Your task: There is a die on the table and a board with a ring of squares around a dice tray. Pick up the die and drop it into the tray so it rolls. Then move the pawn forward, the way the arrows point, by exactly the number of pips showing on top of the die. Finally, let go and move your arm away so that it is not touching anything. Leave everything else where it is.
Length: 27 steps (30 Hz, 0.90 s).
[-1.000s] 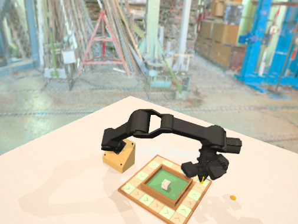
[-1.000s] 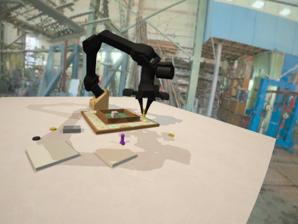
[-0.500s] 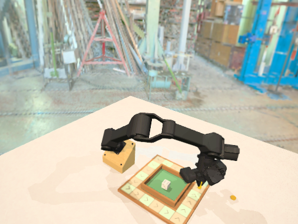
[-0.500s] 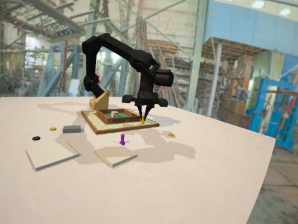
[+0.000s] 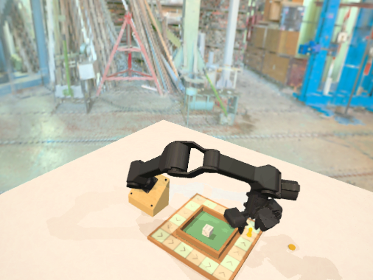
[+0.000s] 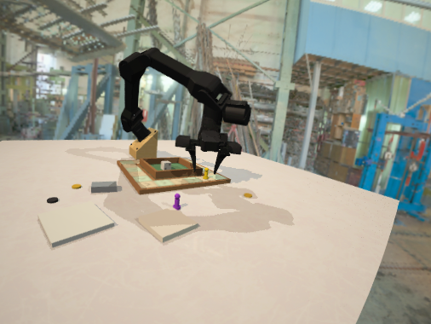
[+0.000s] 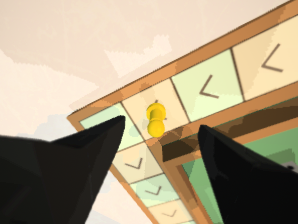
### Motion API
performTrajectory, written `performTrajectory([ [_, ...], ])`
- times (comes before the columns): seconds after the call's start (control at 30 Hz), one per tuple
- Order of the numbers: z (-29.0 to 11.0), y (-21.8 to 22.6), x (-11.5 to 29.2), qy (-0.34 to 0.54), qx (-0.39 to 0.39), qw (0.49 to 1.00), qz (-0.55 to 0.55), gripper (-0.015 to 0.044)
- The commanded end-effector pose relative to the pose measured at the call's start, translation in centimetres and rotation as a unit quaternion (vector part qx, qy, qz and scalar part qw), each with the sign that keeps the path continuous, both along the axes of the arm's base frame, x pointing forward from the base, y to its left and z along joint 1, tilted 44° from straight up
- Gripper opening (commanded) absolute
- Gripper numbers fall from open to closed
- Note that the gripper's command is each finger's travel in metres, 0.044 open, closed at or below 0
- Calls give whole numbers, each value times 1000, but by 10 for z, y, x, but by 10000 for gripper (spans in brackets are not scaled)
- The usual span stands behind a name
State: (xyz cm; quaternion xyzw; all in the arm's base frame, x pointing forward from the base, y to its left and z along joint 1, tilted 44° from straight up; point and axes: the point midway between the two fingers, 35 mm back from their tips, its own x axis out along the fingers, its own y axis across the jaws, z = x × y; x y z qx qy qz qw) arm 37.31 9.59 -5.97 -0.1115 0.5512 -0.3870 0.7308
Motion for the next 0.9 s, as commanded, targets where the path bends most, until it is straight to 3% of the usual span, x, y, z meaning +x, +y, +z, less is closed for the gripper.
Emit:
performTrajectory([
  [0.0, 26, 29, -1, -9, 6, 1000, 8, 368],
  [0.1, 28, 31, -2, -9, 6, 1000, 8, 440],
  [0.23, 34, 34, -11, 0, 6, 1000, 18, 440],
  [0.43, 85, 45, -96, 81, 1, 991, 102, 440],
  [0.6, 117, 29, -171, 149, -12, 974, 170, 440],
  [0.63, 105, 43, -133, 109, -2, 984, 140, 440],
  [0.87, 105, 43, -133, 109, -2, 984, 140, 440],
])
